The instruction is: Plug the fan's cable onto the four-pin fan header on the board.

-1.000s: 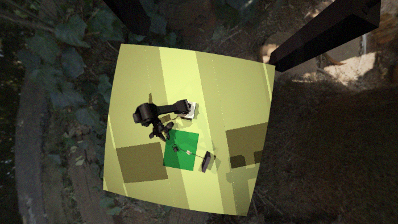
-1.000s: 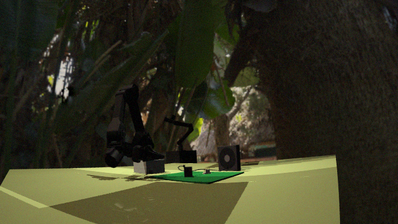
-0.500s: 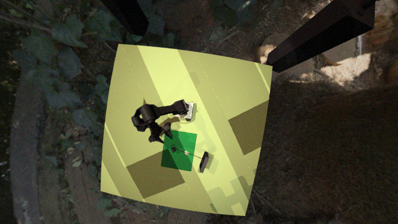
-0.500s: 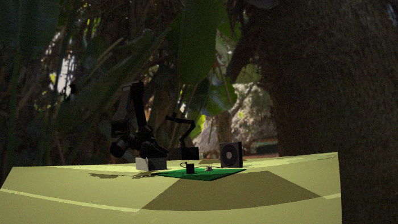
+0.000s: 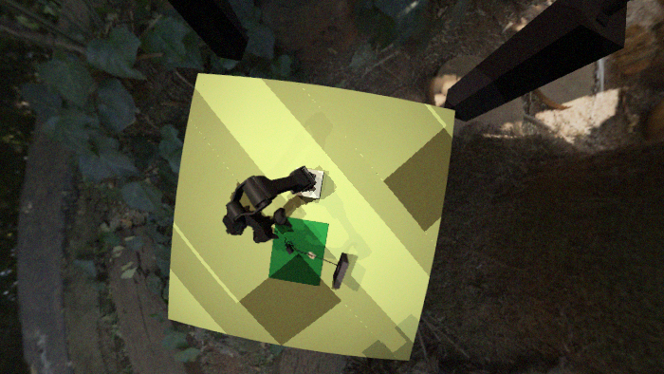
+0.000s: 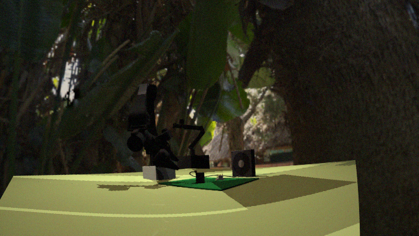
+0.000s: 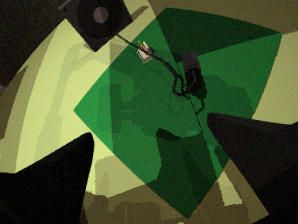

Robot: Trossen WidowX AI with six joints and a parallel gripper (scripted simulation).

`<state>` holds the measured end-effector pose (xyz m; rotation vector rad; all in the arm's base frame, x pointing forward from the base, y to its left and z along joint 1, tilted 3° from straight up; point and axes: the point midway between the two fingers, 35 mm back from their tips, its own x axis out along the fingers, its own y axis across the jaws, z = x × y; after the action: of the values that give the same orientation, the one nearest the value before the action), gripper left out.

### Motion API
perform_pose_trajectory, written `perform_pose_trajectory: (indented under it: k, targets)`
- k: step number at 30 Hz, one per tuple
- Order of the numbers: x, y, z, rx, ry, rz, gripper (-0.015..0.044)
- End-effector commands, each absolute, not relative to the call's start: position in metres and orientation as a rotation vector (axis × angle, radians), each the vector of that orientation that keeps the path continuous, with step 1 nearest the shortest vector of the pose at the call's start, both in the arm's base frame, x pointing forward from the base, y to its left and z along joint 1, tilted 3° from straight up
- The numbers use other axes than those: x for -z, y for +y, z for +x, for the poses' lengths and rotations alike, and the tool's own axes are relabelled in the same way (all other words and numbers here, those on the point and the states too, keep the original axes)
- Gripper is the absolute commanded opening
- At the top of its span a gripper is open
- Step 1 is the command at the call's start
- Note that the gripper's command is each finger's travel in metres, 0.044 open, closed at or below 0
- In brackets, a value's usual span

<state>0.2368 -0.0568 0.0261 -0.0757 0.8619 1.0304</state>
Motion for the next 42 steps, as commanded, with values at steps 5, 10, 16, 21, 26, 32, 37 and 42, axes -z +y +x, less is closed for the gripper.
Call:
perform_pose_trajectory:
  k: [5, 10, 16, 21, 26, 32, 37, 42]
  targets:
    - [-0.032, -0.055, 0.24, -1.003, 1.084, -0.147, 0.044]
    - [-0.037, -0.055, 0.243, -0.959, 1.202, -0.195, 0.044]
    - [-0.045, -0.056, 0.246, -0.88, 1.326, -0.261, 0.044]
    - [-0.054, -0.057, 0.25, -0.793, 1.412, -0.32, 0.044]
    - [-0.065, -0.058, 0.254, -0.689, 1.479, -0.381, 0.044]
    - [-0.081, -0.059, 0.26, -0.548, 1.531, -0.453, 0.044]
    - [-0.092, -0.059, 0.264, -0.459, 1.546, -0.492, 0.044]
    - [-0.084, -0.058, 0.261, -0.515, 1.542, -0.469, 0.044]
